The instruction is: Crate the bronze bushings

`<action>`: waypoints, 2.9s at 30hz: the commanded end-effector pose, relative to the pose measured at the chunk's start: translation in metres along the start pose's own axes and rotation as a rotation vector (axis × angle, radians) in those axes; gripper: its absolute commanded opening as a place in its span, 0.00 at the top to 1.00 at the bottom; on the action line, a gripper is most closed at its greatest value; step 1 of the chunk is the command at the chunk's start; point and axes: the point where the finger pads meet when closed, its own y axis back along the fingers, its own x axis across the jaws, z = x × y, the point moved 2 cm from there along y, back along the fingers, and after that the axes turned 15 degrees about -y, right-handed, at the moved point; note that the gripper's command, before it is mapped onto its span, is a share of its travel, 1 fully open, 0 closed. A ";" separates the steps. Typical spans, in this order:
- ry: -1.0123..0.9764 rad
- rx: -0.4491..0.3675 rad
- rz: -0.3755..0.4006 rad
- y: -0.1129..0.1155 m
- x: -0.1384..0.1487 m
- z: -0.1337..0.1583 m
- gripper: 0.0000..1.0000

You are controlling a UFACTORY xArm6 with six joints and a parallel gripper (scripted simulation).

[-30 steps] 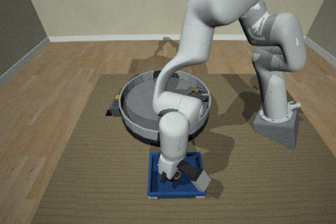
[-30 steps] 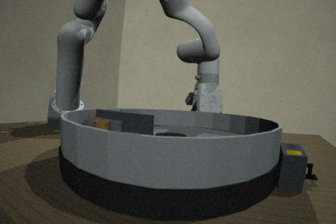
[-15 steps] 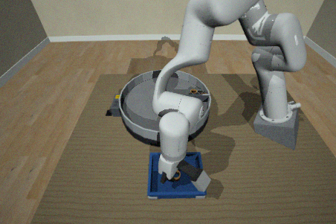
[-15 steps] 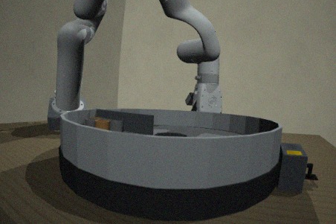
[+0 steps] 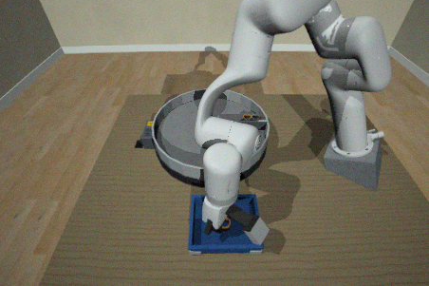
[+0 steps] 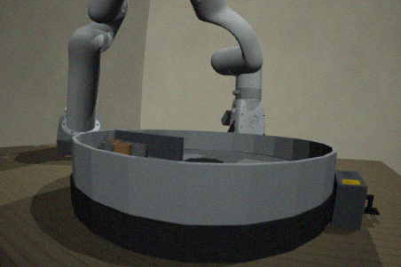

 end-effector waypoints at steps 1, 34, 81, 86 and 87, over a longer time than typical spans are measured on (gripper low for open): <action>-0.001 0.000 0.004 0.001 0.001 0.000 0.59; -0.001 0.000 0.004 0.020 0.001 0.000 0.59; -0.001 0.000 0.004 0.116 0.001 0.000 0.59; -0.001 0.000 0.004 0.116 0.001 0.000 0.59; -0.001 0.000 0.004 0.116 0.001 0.000 0.59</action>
